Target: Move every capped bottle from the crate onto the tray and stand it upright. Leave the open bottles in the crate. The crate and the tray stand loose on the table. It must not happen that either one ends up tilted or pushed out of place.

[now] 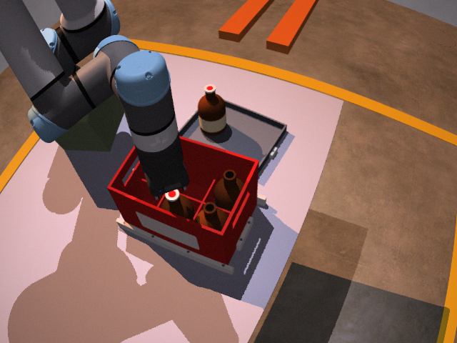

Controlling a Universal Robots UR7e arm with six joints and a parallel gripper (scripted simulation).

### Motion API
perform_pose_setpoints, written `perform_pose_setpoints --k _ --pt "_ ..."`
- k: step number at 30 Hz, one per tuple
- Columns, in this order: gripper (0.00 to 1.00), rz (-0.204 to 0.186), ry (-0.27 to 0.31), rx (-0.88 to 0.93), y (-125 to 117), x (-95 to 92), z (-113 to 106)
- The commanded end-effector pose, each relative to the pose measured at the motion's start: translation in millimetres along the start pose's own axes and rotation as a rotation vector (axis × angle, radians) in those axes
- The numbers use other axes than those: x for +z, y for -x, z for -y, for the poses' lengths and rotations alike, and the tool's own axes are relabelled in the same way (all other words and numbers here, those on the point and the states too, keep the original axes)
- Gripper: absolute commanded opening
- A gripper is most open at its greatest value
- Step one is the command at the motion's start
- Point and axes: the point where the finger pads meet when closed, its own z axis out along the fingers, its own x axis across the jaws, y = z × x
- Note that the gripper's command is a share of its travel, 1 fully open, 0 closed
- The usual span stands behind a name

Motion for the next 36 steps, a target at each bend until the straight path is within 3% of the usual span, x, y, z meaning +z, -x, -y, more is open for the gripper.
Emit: perform_pose_setpoints --k 1,36 --pt "1.0 0.0 0.001 0.0 0 4.7 -1" --pt "1.0 0.0 0.001 0.0 0 38.2 -1"
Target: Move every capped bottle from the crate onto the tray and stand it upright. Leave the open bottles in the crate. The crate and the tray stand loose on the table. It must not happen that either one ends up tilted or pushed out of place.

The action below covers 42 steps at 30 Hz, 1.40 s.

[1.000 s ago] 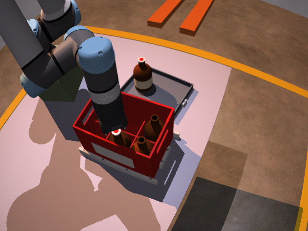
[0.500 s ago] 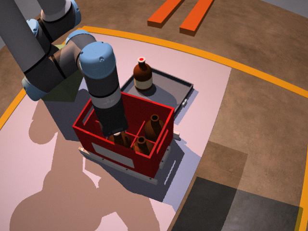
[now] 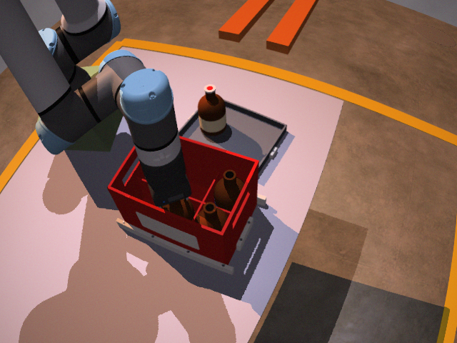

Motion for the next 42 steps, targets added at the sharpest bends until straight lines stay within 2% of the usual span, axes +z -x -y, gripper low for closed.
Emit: perform_pose_setpoints --k 1,9,28,29,42 --pt "1.0 0.0 0.001 0.0 -0.2 3.9 -0.4" --pt "1.0 0.0 0.002 0.0 -0.2 12.1 -0.5" --pt "1.0 0.0 0.002 0.0 -0.2 13.2 -0.4" --pt "0.0 0.0 0.002 0.0 -0.2 13.2 -0.4" --pt "0.0 0.0 0.002 0.0 -0.2 13.2 -0.4"
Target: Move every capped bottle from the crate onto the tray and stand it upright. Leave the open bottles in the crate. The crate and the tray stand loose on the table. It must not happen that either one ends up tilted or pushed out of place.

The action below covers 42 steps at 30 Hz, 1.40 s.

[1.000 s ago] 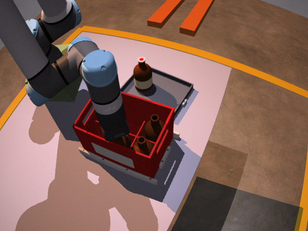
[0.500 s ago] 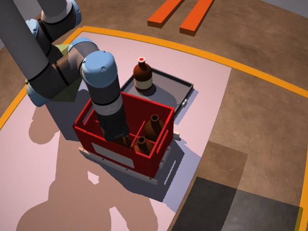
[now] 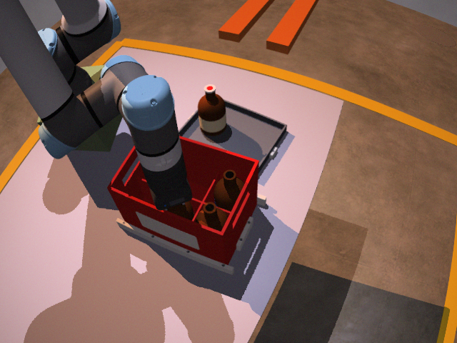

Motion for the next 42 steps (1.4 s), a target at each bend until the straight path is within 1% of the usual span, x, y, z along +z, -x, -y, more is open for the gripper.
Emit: perform_pose_setpoints --k 1,37,42 --pt "0.0 0.0 0.001 0.0 0 -0.4 0" --pt "0.0 0.0 0.001 0.0 0 -0.4 0" --pt "0.0 0.0 0.001 0.0 0 -17.0 0"
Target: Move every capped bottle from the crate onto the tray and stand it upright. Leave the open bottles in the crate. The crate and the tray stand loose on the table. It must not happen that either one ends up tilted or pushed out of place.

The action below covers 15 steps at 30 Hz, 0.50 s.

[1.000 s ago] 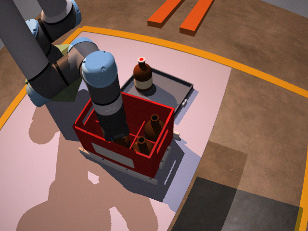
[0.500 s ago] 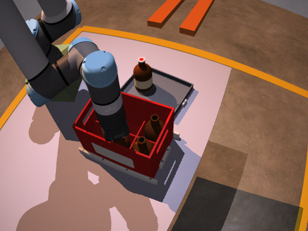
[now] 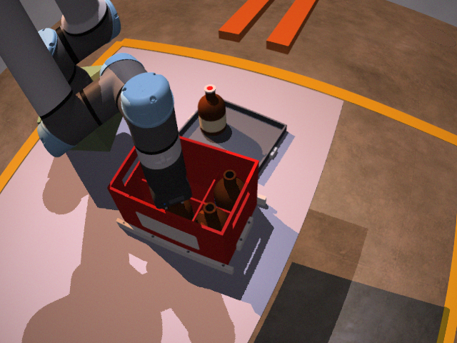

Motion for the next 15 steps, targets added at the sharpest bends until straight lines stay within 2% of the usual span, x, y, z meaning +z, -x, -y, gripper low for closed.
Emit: perform_pose_setpoints --k 1,10,13,15 --pt "0.0 0.0 0.002 0.0 0 -15.0 -1" --pt "0.0 0.0 0.002 0.0 0 -45.0 0" --pt "0.0 -0.001 0.003 0.0 0 -40.3 -1" --pt "0.0 -0.001 0.003 0.0 0 -47.0 -1"
